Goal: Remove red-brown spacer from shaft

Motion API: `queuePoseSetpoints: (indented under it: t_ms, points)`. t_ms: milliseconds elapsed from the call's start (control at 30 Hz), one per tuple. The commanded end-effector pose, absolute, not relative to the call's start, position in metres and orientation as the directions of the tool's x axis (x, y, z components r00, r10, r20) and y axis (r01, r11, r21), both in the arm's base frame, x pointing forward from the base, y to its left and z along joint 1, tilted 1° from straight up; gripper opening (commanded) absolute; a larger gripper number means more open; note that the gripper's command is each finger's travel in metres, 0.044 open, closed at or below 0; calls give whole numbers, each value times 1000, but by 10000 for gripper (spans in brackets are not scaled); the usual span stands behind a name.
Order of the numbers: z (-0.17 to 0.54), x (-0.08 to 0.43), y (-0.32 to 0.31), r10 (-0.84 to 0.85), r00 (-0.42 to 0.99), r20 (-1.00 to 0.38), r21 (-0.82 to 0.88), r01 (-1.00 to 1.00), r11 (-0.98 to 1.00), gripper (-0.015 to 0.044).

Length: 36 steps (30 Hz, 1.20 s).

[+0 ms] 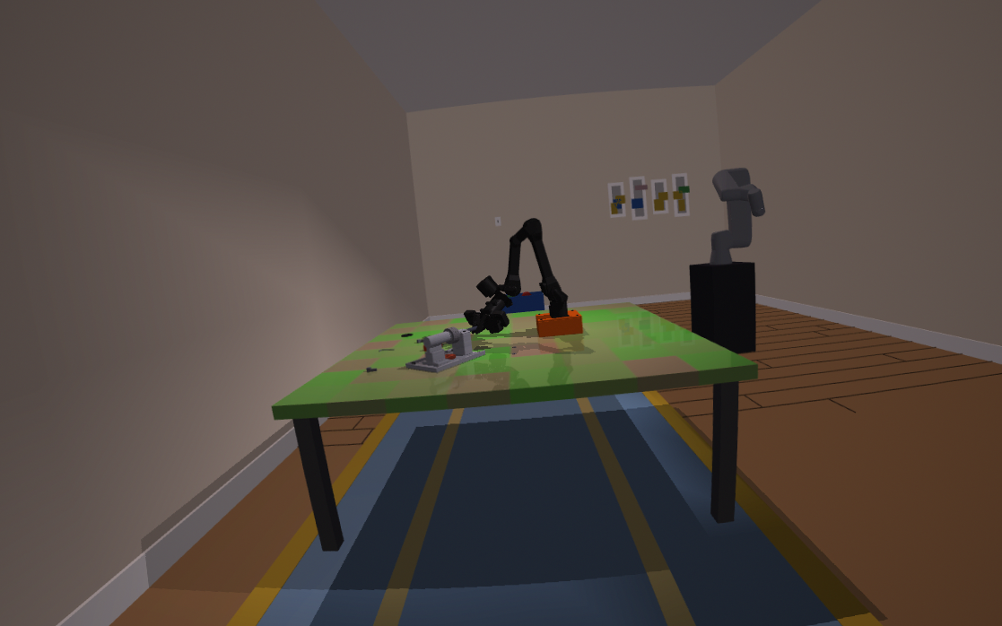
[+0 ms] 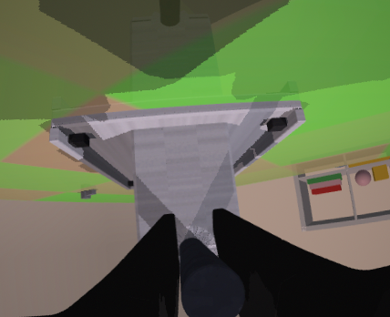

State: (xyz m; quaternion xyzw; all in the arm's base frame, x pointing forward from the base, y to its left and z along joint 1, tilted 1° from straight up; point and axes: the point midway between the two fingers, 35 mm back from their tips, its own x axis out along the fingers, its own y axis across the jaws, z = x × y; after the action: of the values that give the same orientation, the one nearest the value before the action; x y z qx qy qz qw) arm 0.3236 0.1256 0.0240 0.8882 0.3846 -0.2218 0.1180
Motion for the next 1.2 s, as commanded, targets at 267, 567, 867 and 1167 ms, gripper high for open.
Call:
queuePoseSetpoints:
  t_ms: [267,567,867,1167]
  points:
    - [25,327,129,632,605,-483,37,736,-676,0]
    - [25,329,131,633,605,-483,37,736,-676,0]
    - [25,331,133,633,605,-483,37,736,-676,0]
    - [25,333,136,633,606,-483,37,736,-676,0]
